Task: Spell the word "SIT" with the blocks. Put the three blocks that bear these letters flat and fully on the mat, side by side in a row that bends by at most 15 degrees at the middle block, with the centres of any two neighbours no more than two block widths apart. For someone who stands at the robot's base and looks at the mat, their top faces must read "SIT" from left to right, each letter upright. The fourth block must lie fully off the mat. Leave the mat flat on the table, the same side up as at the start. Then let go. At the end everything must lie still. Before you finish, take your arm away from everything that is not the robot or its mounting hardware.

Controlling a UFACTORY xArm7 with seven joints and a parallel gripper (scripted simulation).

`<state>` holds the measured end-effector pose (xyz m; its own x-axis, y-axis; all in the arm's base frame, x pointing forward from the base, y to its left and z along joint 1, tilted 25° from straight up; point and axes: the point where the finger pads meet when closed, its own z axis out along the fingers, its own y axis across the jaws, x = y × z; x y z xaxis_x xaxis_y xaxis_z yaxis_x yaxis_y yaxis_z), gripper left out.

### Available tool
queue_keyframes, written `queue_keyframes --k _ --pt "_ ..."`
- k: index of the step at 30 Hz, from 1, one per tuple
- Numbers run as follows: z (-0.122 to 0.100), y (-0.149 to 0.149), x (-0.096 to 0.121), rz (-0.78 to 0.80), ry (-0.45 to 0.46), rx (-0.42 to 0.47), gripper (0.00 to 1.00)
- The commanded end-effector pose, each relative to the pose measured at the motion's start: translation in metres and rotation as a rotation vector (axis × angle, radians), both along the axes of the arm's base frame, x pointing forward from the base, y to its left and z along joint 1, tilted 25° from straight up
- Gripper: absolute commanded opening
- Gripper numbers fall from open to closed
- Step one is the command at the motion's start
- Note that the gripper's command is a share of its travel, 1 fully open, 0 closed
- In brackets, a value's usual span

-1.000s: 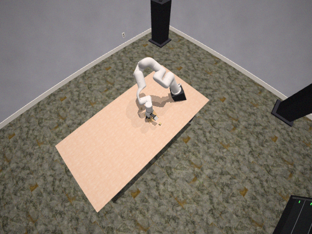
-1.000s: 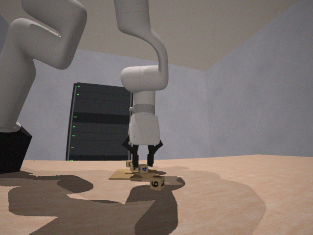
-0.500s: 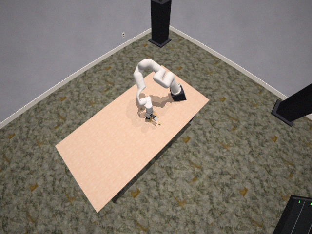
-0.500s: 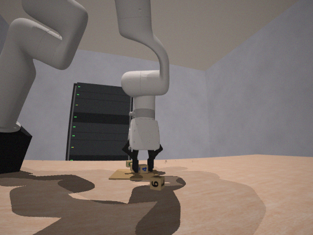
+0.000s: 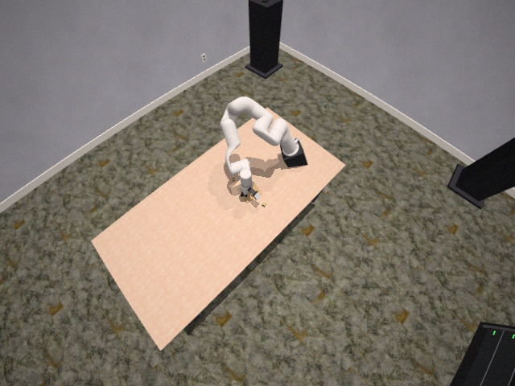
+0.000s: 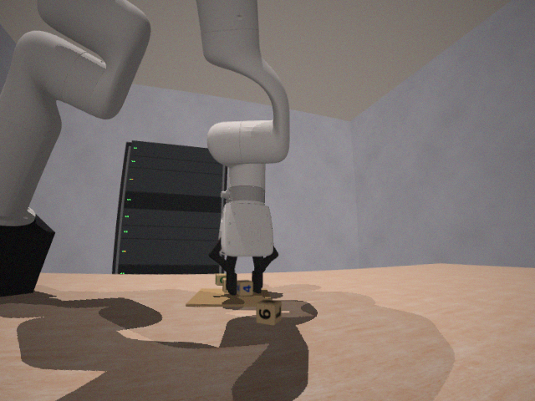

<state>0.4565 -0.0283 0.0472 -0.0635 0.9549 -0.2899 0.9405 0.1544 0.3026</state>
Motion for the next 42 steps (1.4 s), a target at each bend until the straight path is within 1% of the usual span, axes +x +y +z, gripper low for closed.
queue_keyframes --k 1,17,18,34,35,42 --pt "0.0009 0.0008 0.0007 0.002 -0.002 0.0 0.47" --pt "0.0009 0.0008 0.0007 0.002 -0.002 0.0 0.47" --pt "0.0009 0.0008 0.0007 0.002 -0.002 0.0 0.42" --pt "0.0009 0.0008 0.0007 0.002 -0.002 0.0 0.42" --pt "0.0009 0.0008 0.0007 0.002 -0.002 0.0 0.21" --pt "0.0009 0.0008 0.0007 0.002 -0.002 0.0 0.21"
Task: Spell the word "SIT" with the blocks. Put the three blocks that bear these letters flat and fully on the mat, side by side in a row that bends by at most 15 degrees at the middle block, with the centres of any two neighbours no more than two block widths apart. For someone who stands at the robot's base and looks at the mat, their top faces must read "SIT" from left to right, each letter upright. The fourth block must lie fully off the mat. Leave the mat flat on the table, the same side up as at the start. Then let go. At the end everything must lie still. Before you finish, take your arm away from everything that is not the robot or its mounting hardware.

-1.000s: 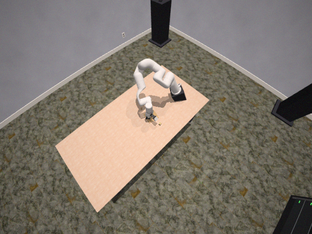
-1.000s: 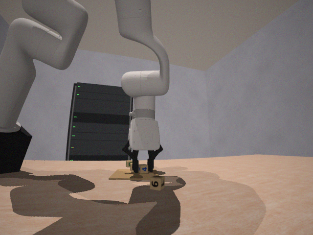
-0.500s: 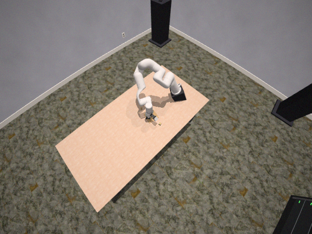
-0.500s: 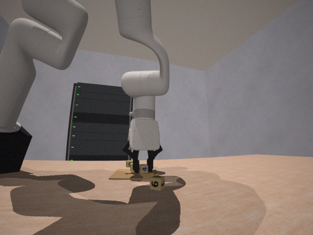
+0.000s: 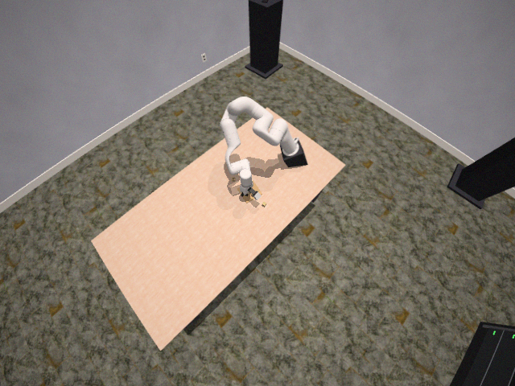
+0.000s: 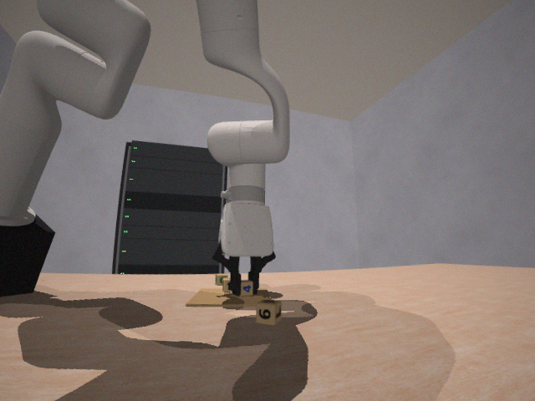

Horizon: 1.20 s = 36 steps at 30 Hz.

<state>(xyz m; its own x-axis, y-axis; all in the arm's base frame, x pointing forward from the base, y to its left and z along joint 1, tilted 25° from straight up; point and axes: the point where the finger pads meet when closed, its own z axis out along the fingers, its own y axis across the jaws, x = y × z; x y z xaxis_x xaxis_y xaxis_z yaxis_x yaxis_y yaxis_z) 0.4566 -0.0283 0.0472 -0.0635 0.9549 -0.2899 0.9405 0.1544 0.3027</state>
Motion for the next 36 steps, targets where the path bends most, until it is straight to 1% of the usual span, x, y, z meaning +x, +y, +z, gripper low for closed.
queue_keyframes --k 1,28,32,36 --pt "0.001 0.001 0.001 0.002 -0.002 0.0 0.21" --pt "0.001 0.001 0.0 0.002 -0.002 0.0 0.21" --pt "0.003 0.001 0.0 0.002 -0.002 0.0 0.21" --pt "0.016 0.005 -0.005 0.002 -0.002 0.0 0.21"
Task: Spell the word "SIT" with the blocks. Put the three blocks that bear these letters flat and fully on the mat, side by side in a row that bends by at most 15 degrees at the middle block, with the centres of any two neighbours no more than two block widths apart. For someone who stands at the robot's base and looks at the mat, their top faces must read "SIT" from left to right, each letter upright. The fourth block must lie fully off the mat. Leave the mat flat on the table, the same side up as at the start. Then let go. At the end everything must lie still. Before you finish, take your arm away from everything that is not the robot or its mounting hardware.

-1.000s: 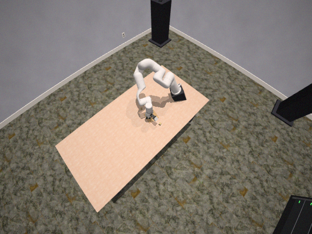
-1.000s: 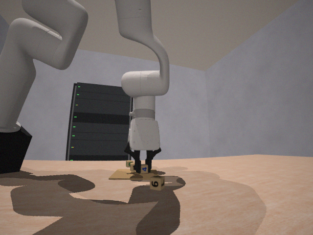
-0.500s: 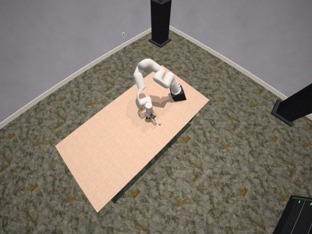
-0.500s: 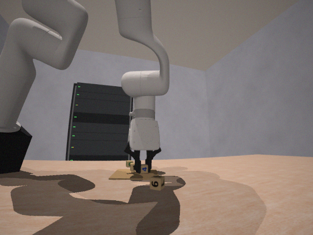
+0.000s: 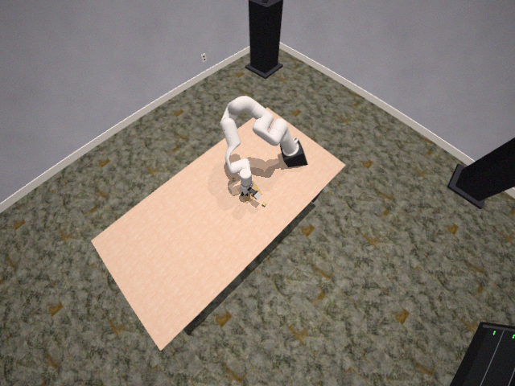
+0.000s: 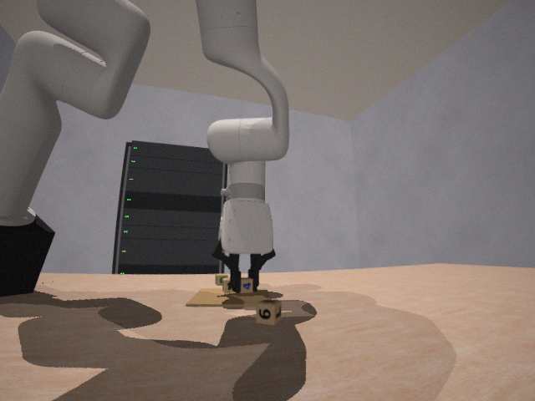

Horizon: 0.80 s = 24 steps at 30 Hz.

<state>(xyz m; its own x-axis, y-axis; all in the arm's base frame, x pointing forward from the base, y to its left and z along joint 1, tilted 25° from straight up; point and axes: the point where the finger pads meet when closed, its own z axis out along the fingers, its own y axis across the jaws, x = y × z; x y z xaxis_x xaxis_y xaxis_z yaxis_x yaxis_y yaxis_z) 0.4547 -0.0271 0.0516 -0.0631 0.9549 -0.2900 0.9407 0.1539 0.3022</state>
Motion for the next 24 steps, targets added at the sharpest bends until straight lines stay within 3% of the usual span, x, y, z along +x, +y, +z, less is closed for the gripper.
queue_keyframes --k 1,11,24 --pt "0.016 0.005 -0.005 0.002 -0.003 0.0 0.21" --pt "0.064 0.018 -0.023 0.002 -0.003 0.0 0.21" --pt "0.087 0.025 -0.031 0.002 -0.003 0.0 0.21"
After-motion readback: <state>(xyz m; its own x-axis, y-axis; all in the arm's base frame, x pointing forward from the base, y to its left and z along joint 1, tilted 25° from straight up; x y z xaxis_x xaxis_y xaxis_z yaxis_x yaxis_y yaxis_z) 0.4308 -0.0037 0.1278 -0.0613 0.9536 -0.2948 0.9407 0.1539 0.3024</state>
